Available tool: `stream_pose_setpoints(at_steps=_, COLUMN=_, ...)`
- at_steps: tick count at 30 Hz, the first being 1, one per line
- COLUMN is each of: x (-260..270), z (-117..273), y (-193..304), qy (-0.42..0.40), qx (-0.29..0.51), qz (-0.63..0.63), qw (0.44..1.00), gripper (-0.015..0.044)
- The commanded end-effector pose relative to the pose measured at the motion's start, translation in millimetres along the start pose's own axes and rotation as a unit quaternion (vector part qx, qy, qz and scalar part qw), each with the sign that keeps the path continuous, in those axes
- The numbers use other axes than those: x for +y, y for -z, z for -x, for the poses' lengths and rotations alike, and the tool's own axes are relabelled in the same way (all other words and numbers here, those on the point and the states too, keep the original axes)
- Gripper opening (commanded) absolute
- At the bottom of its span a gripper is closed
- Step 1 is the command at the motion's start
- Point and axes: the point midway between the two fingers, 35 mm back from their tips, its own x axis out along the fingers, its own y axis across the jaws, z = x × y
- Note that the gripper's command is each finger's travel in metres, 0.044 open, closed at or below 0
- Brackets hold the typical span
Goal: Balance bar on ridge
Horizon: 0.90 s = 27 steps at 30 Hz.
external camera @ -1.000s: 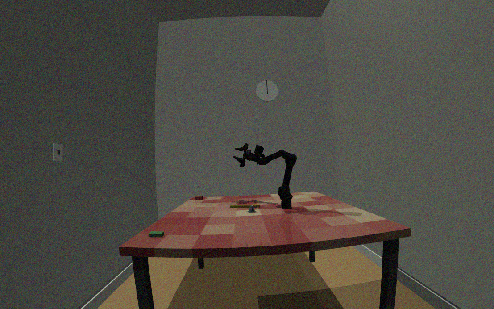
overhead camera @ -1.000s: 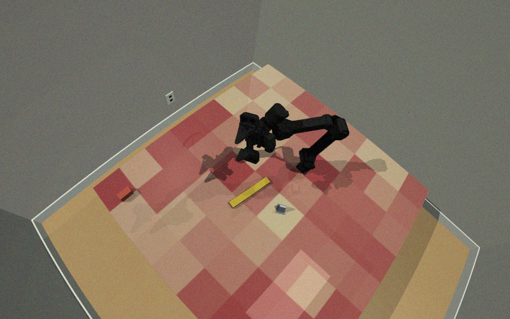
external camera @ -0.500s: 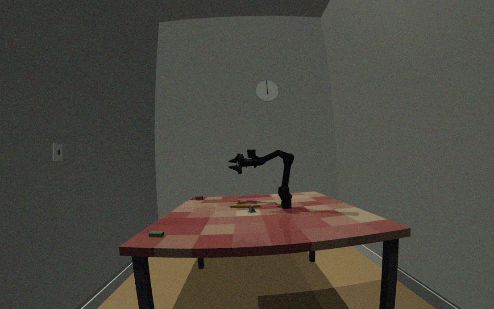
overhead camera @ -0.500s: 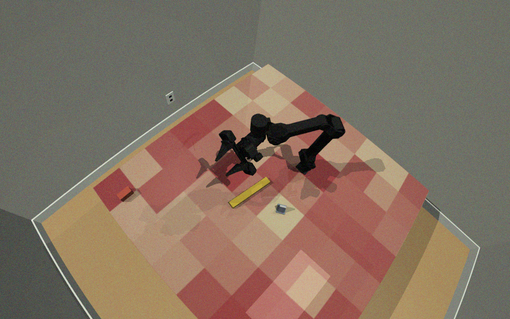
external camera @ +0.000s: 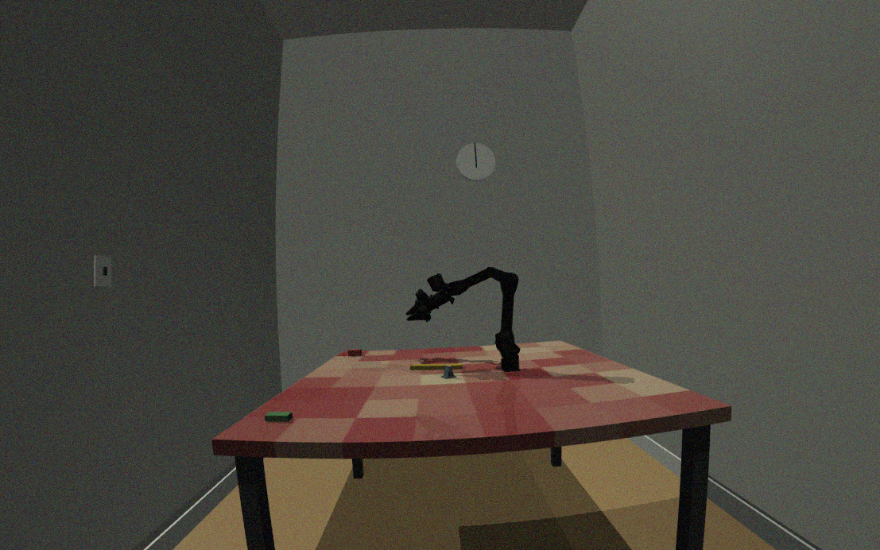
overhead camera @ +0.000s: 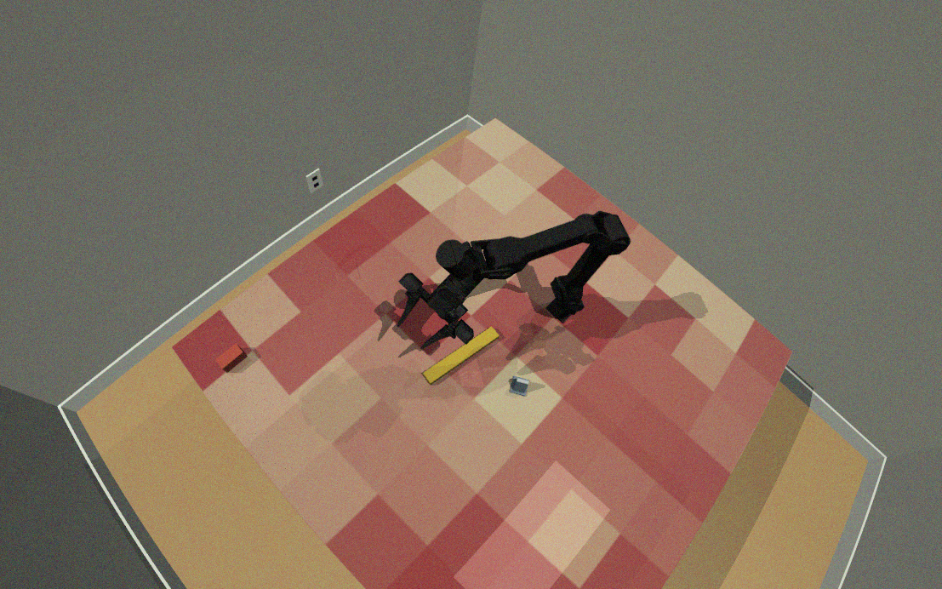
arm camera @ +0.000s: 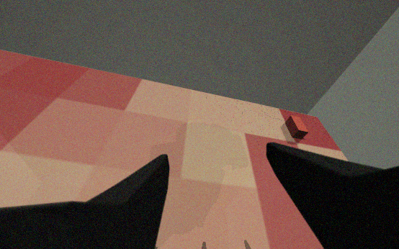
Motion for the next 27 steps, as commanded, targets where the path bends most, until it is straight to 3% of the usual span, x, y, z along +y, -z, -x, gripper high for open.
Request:
stream_pose_setpoints(at_steps=1, x=9.7, z=-5.0, y=13.5, qy=-0.012, qx=0.047, qz=-0.036, qw=0.998, gripper=0.0315)
stream_pose_setpoints(at_steps=14, x=58.4, z=-3.6, y=78.1, qy=-0.053, qx=0.251, qz=-0.144, qw=0.956, gripper=0.0315)
stream_pose_setpoints(at_steps=27, x=102.7, z=33.3, y=127.9, qy=-0.063, qx=0.456, qz=-0.193, qw=0.866, gripper=0.0315)
